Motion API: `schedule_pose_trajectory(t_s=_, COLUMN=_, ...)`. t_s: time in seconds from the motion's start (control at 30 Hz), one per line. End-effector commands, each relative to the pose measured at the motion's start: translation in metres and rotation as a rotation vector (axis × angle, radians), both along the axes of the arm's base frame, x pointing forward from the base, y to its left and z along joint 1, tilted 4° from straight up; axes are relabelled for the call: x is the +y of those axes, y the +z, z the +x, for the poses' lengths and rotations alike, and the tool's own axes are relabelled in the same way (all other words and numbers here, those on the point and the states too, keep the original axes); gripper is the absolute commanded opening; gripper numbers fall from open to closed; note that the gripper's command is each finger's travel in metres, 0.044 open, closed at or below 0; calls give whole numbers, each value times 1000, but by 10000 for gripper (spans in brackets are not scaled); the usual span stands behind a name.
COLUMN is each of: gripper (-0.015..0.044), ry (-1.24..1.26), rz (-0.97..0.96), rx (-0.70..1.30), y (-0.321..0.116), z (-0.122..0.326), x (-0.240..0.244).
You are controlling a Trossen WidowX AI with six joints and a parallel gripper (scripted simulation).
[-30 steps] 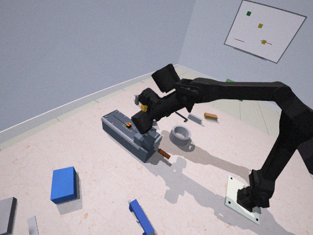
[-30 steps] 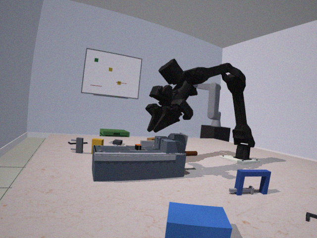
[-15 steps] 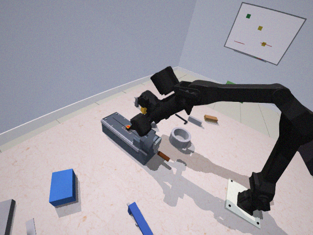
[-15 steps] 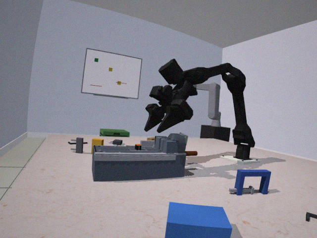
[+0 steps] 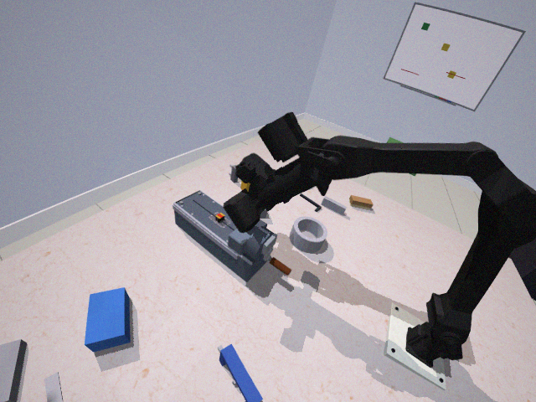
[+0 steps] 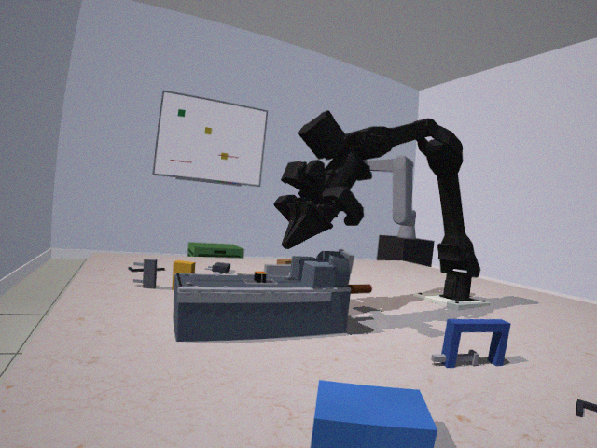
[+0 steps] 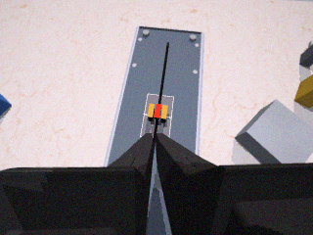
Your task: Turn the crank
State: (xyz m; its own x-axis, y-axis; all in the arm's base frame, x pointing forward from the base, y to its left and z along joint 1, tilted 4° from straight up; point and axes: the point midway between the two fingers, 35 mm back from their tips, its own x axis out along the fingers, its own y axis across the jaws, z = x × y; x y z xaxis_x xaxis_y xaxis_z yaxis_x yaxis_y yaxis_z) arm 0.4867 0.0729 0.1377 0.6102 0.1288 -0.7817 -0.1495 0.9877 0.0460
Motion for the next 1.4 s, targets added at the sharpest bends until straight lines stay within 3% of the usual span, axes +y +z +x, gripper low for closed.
schedule_pose_trajectory(t_s=0.0, gripper=0, ry=0, rz=0, rx=0, y=0, z=0, x=0)
schedule_pose_trajectory(t_s=0.43, gripper=0, ry=0, rz=0, rx=0, y=0, z=0, x=0)
schedule_pose_trajectory(t_s=1.0, gripper=440, ry=0, rz=0, rx=0, y=0, z=0, x=0)
schedule_pose_trajectory(t_s=1.03, gripper=440, ry=0, rz=0, rx=0, y=0, z=0, x=0)
schedule_pose_trajectory(t_s=1.37, gripper=177, ry=0, rz=0, rx=0, y=0, z=0, x=0)
